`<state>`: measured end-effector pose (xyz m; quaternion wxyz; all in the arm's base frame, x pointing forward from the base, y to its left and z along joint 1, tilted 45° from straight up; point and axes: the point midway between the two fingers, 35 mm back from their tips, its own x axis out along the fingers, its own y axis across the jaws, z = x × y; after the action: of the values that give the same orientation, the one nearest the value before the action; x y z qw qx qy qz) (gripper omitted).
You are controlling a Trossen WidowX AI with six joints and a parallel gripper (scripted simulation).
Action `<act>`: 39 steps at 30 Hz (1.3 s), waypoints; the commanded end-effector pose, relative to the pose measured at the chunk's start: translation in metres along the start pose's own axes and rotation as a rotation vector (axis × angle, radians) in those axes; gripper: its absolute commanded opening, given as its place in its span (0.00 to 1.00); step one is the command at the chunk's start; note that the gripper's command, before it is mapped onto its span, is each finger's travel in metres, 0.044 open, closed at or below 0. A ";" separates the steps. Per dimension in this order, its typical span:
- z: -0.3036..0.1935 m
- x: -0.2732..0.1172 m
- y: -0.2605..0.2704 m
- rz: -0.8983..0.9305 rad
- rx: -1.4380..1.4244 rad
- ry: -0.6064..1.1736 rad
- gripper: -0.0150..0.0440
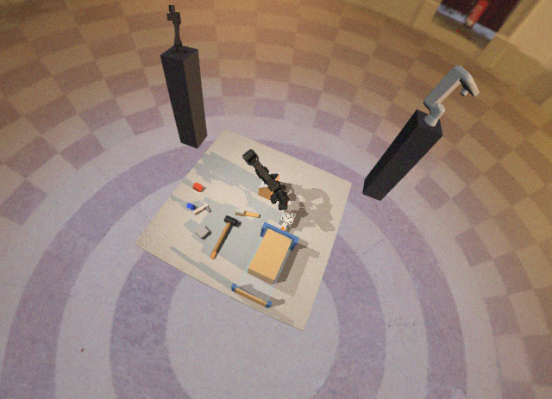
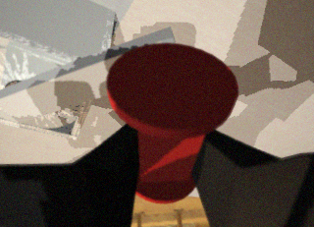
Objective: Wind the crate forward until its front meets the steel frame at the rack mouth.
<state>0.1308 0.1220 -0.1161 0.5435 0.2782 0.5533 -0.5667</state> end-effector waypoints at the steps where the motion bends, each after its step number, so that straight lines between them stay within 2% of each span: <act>1: 0.015 -0.003 0.007 0.018 0.018 -0.038 0.25; 39: 0.043 -0.017 0.036 0.019 0.019 -0.040 0.25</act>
<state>0.1656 0.1024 -0.1024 0.5432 0.2748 0.5522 -0.5696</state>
